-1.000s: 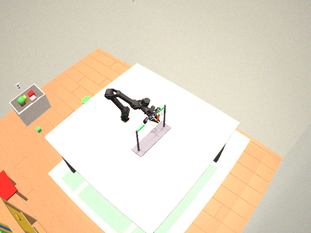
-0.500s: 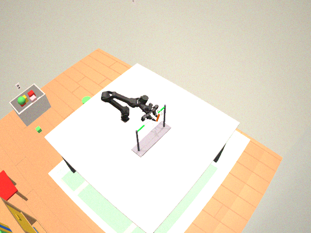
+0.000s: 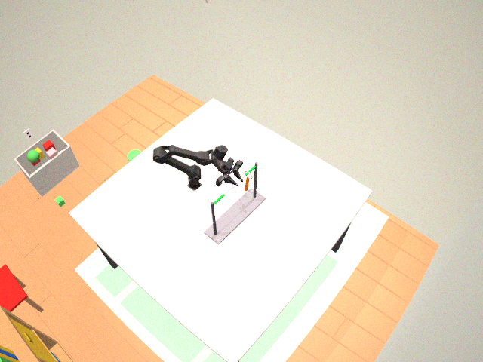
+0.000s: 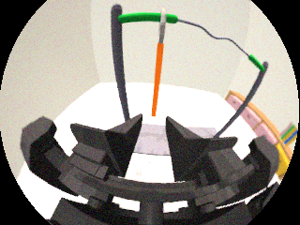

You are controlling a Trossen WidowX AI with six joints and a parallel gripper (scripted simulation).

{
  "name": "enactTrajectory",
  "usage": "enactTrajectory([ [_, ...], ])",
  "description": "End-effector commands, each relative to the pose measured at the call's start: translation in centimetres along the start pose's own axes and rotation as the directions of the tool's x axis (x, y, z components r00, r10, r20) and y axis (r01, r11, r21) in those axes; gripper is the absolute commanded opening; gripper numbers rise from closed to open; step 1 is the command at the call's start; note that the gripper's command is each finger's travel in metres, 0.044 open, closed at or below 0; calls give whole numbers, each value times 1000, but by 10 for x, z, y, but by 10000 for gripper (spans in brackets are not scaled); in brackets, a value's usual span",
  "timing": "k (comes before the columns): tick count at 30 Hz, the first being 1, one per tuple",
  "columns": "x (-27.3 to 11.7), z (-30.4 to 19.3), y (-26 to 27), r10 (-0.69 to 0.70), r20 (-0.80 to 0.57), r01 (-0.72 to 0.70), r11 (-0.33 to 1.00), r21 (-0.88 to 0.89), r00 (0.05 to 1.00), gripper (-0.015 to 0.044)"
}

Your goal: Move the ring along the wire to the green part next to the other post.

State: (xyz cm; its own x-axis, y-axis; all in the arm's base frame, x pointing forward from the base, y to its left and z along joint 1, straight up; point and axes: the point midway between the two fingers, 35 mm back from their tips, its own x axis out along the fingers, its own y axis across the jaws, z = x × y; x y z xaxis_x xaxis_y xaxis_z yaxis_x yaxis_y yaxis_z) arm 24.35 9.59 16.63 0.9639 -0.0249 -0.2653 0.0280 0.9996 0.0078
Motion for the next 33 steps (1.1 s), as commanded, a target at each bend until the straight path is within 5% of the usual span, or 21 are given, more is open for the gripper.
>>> enactTrajectory([
  [1,0,-1,-1,-4,-2,4,1000,2,1000,160],
  [11,0,-1,-1,-4,-2,4,1000,2,1000,160],
  [22,-49,2,-3,3,11,-3,1000,-4,1000,440],
  [33,-49,2,-3,3,11,-3,1000,-4,1000,440],
])
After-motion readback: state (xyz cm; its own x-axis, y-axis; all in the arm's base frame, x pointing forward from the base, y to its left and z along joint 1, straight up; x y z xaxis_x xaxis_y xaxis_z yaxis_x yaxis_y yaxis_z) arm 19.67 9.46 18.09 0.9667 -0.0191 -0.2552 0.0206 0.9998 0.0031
